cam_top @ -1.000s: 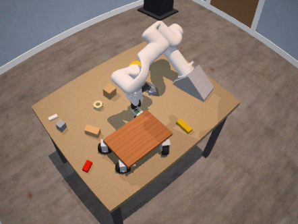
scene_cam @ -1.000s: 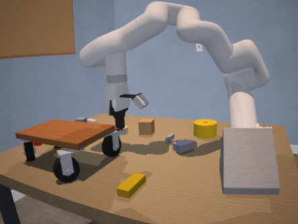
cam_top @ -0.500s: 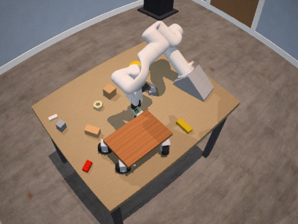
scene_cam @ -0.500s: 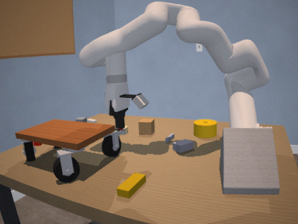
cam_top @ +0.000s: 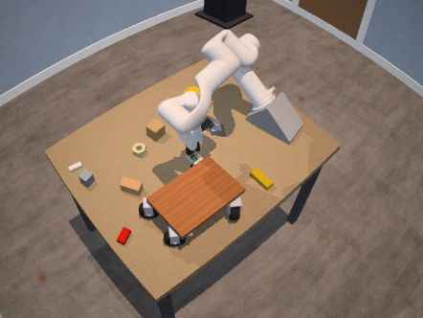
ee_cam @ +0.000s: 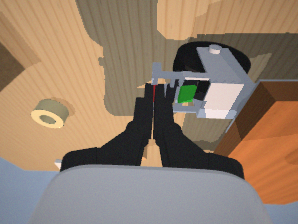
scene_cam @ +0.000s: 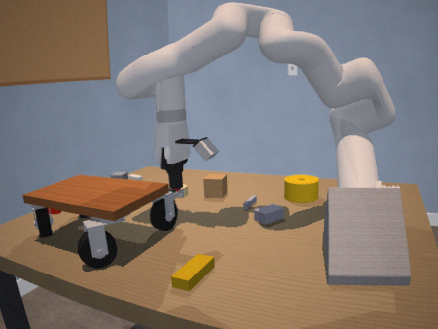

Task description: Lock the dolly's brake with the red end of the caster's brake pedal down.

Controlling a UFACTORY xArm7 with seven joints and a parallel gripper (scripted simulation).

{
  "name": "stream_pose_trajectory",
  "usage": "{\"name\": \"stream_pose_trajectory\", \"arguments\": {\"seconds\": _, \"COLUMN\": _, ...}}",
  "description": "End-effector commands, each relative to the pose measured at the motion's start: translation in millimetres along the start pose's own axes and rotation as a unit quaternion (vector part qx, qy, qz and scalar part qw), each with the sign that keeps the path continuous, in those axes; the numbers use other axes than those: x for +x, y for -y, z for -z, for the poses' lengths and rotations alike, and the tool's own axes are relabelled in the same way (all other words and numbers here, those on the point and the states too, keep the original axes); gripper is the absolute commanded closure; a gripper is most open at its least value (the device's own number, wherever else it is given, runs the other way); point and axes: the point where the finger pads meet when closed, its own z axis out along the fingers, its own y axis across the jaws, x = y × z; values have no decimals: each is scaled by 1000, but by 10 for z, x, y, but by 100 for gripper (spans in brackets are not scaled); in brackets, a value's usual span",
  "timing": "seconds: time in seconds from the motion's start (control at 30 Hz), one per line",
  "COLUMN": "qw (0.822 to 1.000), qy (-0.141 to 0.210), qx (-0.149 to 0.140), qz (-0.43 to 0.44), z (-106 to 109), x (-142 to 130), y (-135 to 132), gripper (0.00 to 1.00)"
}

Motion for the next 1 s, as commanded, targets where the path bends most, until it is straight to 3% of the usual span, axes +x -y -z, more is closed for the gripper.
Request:
{"name": "stream_pose_trajectory", "arguments": {"seconds": 0.0, "qw": 1000, "qy": 2, "qx": -1, "qz": 0, "z": 15, "x": -8, "y": -3, "gripper": 100}}
{"name": "stream_pose_trajectory", "arguments": {"seconds": 0.97, "qw": 1000, "qy": 2, "qx": -1, "qz": 0, "z": -61, "x": -8, "y": -3, "gripper": 100}}
